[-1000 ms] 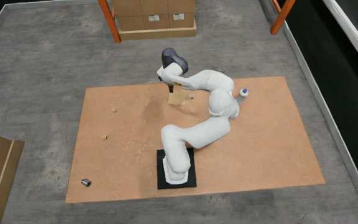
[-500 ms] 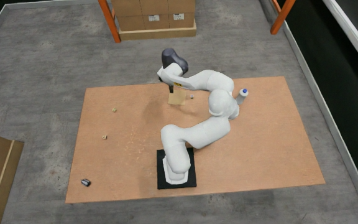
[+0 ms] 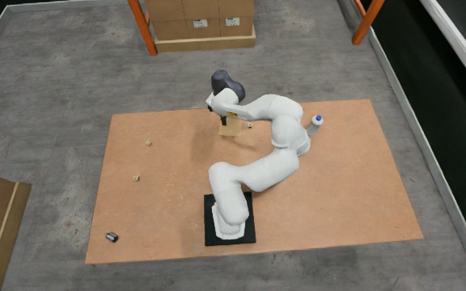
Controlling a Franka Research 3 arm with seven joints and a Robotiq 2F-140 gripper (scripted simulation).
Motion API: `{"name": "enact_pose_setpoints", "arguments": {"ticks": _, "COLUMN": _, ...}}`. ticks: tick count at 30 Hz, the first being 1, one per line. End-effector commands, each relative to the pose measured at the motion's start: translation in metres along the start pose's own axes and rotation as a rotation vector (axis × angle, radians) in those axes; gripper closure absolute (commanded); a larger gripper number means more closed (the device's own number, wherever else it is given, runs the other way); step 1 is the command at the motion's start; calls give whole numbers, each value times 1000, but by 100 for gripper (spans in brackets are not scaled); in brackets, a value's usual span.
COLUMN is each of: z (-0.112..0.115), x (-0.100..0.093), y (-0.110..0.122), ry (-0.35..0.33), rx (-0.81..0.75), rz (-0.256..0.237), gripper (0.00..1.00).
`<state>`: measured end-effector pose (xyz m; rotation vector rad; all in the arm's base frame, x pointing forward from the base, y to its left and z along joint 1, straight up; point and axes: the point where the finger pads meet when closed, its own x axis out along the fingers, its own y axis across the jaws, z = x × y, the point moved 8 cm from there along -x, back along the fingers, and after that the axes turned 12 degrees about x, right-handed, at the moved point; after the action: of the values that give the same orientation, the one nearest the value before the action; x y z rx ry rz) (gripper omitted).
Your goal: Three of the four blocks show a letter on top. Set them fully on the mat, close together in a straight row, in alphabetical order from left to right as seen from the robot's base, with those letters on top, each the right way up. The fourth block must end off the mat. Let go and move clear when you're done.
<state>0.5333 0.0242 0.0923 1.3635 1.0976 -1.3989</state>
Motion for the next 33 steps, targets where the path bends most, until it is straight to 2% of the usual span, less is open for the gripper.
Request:
{"name": "enact_pose_setpoints", "arguments": {"ticks": 1, "z": -3, "x": 16, "y": 4, "ry": 9, "rx": 5, "rz": 14, "gripper": 78}}
{"name": "enact_pose_setpoints", "arguments": {"ticks": 6, "z": -3, "x": 35, "y": 4, "ry": 9, "rx": 5, "rz": 14, "gripper": 78}}
{"name": "enact_pose_setpoints", "arguments": {"ticks": 13, "z": -3, "x": 45, "y": 4, "ry": 9, "rx": 5, "rz": 14, "gripper": 78}}
{"name": "enact_pose_setpoints", "arguments": {"ticks": 33, "z": -3, "x": 46, "y": 4, "ry": 9, "rx": 5, "rz": 14, "gripper": 78}}
